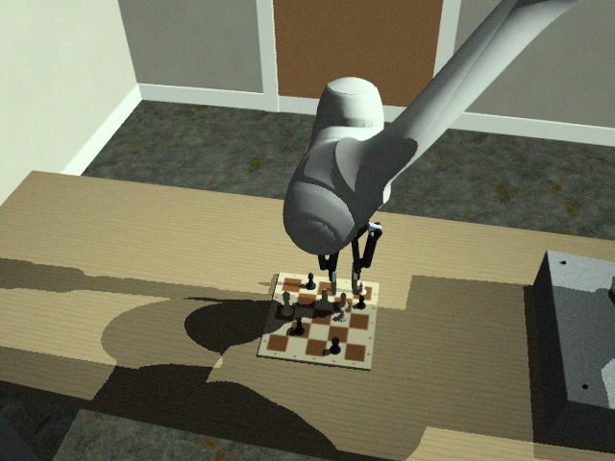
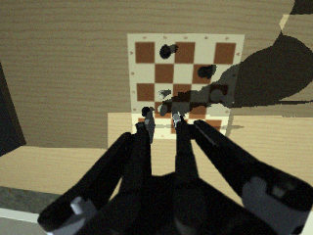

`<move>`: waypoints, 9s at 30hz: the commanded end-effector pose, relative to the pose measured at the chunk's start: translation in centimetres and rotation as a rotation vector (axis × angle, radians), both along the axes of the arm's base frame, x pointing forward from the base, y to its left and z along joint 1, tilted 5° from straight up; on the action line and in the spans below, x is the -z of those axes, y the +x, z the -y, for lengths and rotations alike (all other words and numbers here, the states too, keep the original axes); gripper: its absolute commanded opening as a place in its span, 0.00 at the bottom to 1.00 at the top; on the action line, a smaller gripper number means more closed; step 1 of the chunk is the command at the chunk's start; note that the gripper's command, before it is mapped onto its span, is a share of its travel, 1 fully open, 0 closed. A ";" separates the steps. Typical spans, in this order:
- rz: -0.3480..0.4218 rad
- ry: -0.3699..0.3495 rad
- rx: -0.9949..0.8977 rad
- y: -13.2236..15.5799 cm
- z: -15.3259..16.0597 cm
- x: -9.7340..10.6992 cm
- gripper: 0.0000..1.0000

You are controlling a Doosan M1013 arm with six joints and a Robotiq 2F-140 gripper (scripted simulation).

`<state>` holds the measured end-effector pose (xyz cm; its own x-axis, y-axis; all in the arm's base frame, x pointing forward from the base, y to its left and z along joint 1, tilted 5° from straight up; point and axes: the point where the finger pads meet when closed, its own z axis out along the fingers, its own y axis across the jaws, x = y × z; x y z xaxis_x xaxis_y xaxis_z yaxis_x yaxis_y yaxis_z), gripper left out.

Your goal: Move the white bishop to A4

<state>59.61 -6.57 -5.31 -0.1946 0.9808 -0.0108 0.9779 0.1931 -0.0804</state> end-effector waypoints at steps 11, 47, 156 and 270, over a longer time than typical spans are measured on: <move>0.000 0.000 0.000 0.0 0.0 0.0 0.22; 0.000 0.000 0.000 0.0 0.0 0.6 0.22; 0.000 0.000 0.000 0.2 -0.1 -2.5 0.00; -0.427 0.186 -3.991 8.0 -10.6 -5.4 0.00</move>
